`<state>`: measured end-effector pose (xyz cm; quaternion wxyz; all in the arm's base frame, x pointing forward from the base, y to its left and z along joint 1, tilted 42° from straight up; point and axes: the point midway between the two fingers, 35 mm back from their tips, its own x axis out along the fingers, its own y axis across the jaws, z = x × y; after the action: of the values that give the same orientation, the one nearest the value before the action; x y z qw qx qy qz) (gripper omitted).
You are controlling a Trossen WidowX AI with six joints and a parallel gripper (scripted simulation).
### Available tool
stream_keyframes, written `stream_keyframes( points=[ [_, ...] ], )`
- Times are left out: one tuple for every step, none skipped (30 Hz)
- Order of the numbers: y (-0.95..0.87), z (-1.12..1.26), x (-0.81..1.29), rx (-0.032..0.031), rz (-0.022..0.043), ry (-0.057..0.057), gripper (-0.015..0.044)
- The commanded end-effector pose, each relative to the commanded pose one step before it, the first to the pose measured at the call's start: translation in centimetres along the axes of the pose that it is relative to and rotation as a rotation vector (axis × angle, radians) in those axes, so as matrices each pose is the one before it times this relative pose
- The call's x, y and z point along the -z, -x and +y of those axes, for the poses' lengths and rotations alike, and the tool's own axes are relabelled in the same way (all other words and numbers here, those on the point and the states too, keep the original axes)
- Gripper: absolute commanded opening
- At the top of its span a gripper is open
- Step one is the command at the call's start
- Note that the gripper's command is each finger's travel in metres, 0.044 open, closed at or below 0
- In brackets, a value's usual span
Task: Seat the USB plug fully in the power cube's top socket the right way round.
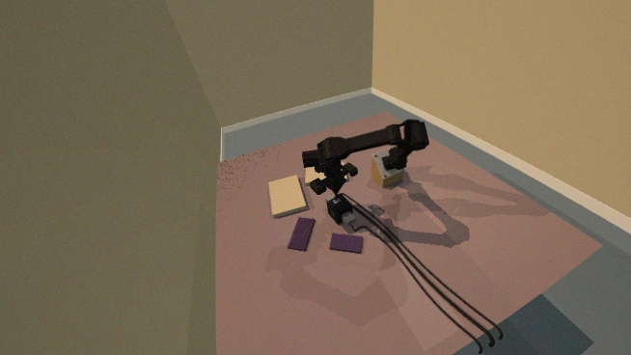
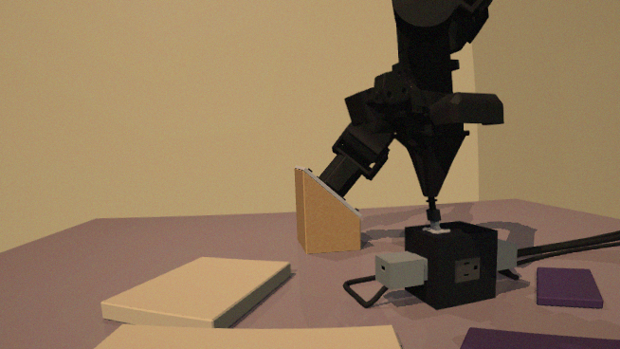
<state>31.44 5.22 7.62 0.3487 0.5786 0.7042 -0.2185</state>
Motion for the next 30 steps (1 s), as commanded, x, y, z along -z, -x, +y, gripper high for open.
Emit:
stream_keyframes(
  points=[
    [0.328,0.071,-0.014,-0.00109,-0.00362,0.0061,0.0],
    [0.067,0.0,-0.001,0.00001,-0.00002,0.0,0.0],
    [0.067,0.0,-0.001,0.00001,-0.00002,0.0,0.0],
    [0.067,0.0,-0.001,0.00001,-0.00002,0.0,0.0],
    [0.067,0.0,-0.001,0.00001,-0.00002,0.0,0.0],
    [0.067,0.0,-0.001,0.00001,-0.00002,0.0,0.0],
    [0.067,0.0,-0.001,0.00001,-0.00002,0.0,0.0],
    [0.067,0.0,-0.001,0.00001,-0.00002,0.0,0.0],
    [0.067,0.0,-0.001,0.00001,-0.00002,0.0,0.0],
    [0.067,0.0,-0.001,0.00001,-0.00002,0.0,0.0],
    [0.067,0.0,-0.001,0.00001,-0.00002,0.0,0.0],
    [0.067,0.0,-0.001,0.00001,-0.00002,0.0,0.0],
    [0.067,0.0,-0.001,0.00001,-0.00002,0.0,0.0],
    [0.067,0.0,-0.001,0.00001,-0.00002,0.0,0.0],
    [0.067,0.0,-0.001,0.00001,-0.00002,0.0,0.0],
    [0.067,0.0,-0.001,0.00001,-0.00002,0.0,0.0],
    [0.067,0.0,-0.001,0.00001,-0.00002,0.0,0.0],
    [0.067,0.0,-0.001,0.00001,-0.00002,0.0,0.0],
    [0.067,0.0,-0.001,0.00001,-0.00002,0.0,0.0],
    [0.067,0.0,-0.001,0.00001,-0.00002,0.0,0.0],
    [0.067,0.0,-0.001,0.00001,-0.00002,0.0,0.0],
    [0.067,0.0,-0.001,0.00001,-0.00002,0.0,0.0],
    [0.067,0.0,-0.001,0.00001,-0.00002,0.0,0.0],
    [0.067,0.0,-0.001,0.00001,-0.00002,0.0,0.0],
    [0.067,0.0,-0.001,0.00001,-0.00002,0.0,0.0],
    [0.067,0.0,-0.001,0.00001,-0.00002,0.0,0.0],
    [0.067,0.0,-0.001,0.00001,-0.00002,0.0,0.0],
    [0.067,0.0,-0.001,0.00001,-0.00002,0.0,0.0],
    [0.067,0.0,-0.001,0.00001,-0.00002,0.0,0.0],
    [0.067,0.0,-0.001,0.00001,-0.00002,0.0,0.0]
  ],
)
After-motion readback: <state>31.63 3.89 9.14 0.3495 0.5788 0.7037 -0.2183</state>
